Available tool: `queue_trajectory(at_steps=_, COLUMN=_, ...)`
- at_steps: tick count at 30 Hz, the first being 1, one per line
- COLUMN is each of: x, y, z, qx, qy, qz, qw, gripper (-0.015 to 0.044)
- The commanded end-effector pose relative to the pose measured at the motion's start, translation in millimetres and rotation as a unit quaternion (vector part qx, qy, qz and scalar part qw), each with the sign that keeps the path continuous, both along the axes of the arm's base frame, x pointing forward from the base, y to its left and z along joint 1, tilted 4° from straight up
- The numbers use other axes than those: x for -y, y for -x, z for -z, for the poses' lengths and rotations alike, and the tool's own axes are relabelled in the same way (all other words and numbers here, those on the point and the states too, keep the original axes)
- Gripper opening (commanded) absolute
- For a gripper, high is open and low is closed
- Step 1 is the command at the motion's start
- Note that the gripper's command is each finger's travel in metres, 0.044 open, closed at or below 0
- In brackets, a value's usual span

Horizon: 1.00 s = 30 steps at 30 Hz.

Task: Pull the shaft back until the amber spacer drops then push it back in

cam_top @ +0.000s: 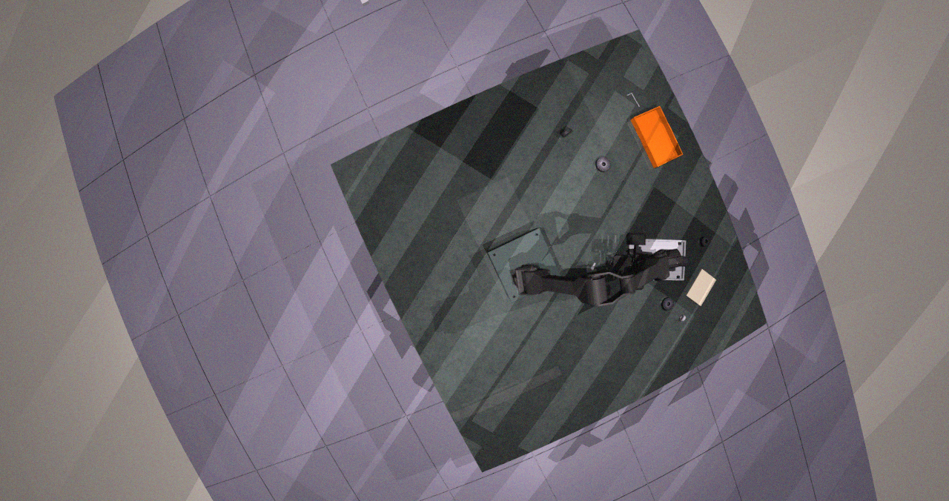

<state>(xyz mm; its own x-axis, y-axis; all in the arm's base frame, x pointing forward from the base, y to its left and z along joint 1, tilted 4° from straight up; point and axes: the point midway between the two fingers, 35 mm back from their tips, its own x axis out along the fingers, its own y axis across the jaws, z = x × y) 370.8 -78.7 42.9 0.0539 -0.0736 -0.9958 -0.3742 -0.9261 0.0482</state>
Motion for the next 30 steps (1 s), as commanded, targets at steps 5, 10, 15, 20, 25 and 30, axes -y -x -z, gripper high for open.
queue_trajectory(at_steps=5, x=-1.3, y=2.5, z=0.2, qx=-0.001, qy=-0.002, qz=0.002, qw=1.0, gripper=0.0)
queue_trajectory(at_steps=10, x=-1.5, y=3.0, z=0.2, qx=-0.001, qy=-0.002, qz=0.002, qw=1.0, gripper=0.0)
queue_trajectory(at_steps=15, x=-1.7, y=3.5, z=0.3, qx=-0.001, qy=-0.002, qz=0.002, qw=1.0, gripper=0.0)
queue_trajectory(at_steps=20, x=-1.9, y=4.0, z=0.3, qx=-0.001, qy=-0.002, qz=0.002, qw=1.0, gripper=0.0)
queue_trajectory(at_steps=25, x=-2.1, y=4.5, z=0.4, qx=-0.001, qy=-0.002, qz=0.002, qw=1.0, gripper=0.0)
queue_trajectory(at_steps=30, x=-2.3, y=5.0, z=0.4, qx=-0.001, qy=-0.002, qz=0.002, qw=1.0, gripper=0.0)
